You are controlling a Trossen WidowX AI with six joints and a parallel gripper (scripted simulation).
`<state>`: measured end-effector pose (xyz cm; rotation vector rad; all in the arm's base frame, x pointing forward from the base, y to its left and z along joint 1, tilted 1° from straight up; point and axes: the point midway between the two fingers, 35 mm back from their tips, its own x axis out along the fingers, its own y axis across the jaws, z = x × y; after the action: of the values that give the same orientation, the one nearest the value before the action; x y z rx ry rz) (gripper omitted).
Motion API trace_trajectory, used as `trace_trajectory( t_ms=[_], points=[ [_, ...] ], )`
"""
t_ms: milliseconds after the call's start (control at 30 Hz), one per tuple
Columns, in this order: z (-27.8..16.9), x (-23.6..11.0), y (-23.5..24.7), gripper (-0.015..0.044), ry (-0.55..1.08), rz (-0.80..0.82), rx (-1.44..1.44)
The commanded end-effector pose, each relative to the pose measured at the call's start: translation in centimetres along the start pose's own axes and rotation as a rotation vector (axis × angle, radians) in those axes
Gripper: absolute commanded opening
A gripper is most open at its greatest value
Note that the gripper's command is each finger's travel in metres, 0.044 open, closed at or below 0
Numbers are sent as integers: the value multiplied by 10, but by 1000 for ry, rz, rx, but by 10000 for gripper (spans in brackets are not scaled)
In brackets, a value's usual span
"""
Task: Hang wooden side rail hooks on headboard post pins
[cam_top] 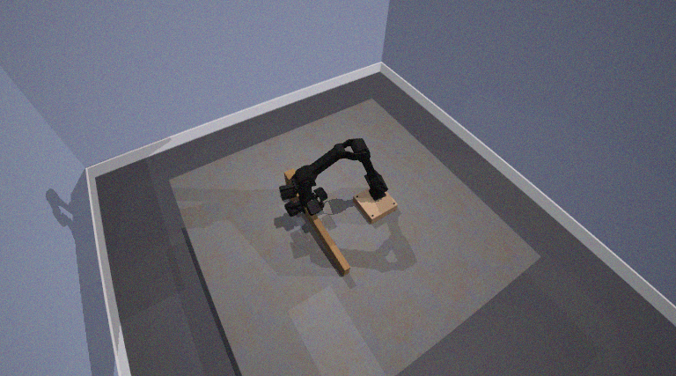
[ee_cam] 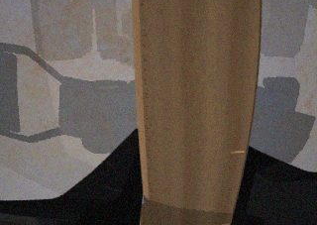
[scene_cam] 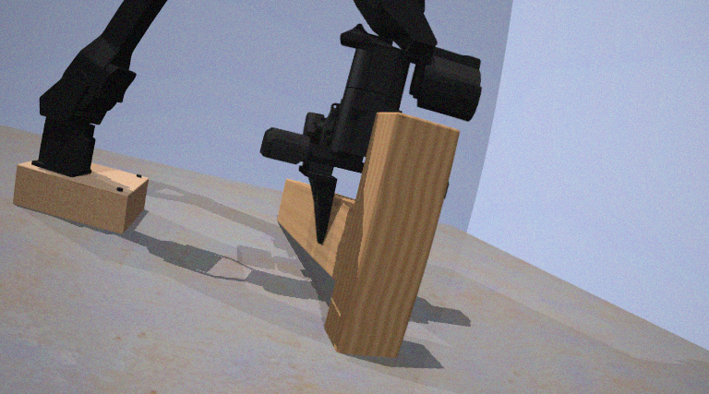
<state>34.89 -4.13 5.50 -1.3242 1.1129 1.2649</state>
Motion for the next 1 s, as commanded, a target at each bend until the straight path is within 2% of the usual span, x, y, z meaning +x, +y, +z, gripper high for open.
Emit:
trace_trajectory(
  t_ms=[0,967],
  points=[
    [-1,-3,-2,0,5,-6,-4],
    [-4,-1,-1,0,5,-6,-4]
  ],
)
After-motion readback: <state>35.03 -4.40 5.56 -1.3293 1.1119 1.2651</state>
